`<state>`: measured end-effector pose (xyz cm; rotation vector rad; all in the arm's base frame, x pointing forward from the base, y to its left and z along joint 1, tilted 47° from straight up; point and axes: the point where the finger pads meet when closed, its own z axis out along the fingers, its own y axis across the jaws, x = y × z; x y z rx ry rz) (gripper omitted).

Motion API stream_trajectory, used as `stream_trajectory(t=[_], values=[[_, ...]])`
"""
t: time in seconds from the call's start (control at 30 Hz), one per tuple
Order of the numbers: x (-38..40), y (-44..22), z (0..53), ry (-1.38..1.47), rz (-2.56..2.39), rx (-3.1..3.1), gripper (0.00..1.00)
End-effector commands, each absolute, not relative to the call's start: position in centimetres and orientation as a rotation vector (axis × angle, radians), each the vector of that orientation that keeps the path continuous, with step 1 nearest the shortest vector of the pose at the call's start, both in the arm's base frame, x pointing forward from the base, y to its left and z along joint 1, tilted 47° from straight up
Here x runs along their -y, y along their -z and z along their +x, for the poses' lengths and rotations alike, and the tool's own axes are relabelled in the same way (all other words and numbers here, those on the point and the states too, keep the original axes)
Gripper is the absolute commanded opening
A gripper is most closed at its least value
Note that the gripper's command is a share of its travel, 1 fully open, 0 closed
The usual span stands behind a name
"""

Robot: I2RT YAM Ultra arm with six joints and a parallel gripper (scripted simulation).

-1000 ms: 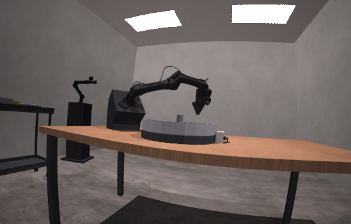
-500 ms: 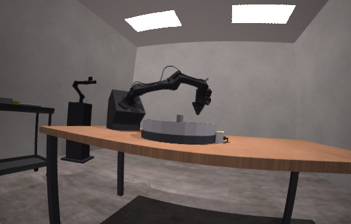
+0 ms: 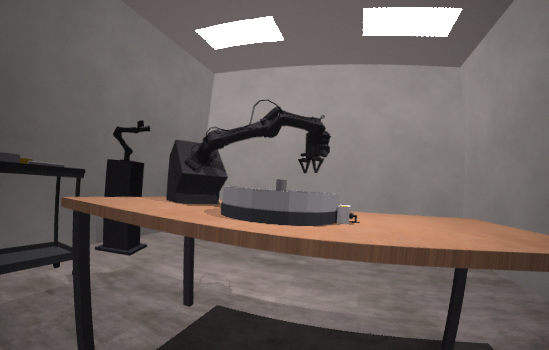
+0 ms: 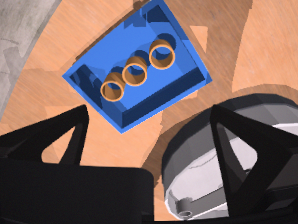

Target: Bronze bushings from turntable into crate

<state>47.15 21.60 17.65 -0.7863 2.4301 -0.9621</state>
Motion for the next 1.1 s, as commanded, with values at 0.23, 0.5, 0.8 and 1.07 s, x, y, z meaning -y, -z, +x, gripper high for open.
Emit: stream_trajectory(t=[0.23,0.5,0.8,1.07], values=[[-23.10,-19.10,46.20,0.936,-0.800,-2.400,1.00],[-23.09,-19.18,46.20,0.935,-0.800,-2.399,1.00],[-23.09,-19.18,46.20,0.935,-0.800,-2.399,1.00],[-23.09,-19.18,46.20,0.935,-0.800,-2.399,1.00]])
